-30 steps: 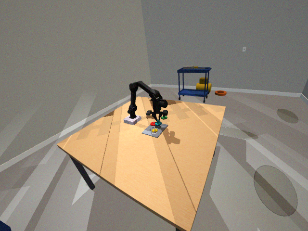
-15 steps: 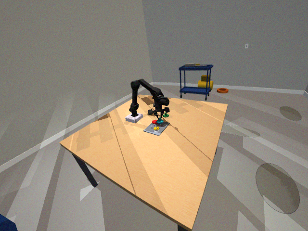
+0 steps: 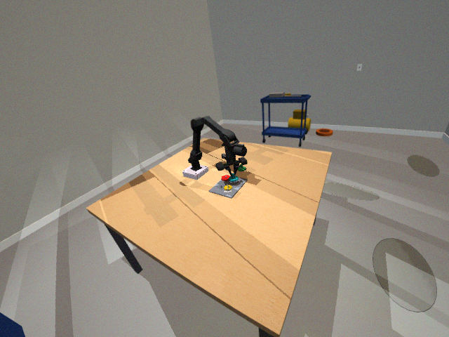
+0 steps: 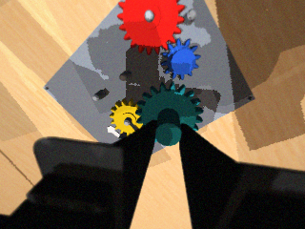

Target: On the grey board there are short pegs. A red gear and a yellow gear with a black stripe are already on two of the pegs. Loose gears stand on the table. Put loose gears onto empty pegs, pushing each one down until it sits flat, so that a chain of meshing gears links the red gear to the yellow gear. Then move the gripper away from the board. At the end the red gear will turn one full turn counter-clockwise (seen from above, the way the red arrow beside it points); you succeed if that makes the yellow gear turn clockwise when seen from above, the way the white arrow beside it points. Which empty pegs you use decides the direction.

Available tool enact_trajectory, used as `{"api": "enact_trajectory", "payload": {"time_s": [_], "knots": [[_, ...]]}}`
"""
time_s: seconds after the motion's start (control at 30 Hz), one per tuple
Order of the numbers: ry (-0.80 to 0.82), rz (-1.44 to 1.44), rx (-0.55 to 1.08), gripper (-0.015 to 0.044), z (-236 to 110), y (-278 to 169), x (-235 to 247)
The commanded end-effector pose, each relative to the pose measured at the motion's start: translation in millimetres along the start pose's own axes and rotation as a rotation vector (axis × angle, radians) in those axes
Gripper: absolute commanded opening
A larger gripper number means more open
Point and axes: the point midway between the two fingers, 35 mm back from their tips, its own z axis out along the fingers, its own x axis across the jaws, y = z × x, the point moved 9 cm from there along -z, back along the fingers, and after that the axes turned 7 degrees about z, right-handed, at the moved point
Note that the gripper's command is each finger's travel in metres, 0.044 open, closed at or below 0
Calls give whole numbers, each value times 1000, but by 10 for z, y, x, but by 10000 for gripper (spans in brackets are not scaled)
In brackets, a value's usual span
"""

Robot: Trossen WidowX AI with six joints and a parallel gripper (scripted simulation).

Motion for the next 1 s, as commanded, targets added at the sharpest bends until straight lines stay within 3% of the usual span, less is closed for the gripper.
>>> {"api": "enact_trajectory", "payload": {"time_s": [0.0, 0.73, 0.97], "knots": [[-1, -37, -3, 0, 66, 4, 5], [-1, 256, -3, 0, 290, 3, 6], [-1, 224, -3, 0, 310, -4, 0]]}}
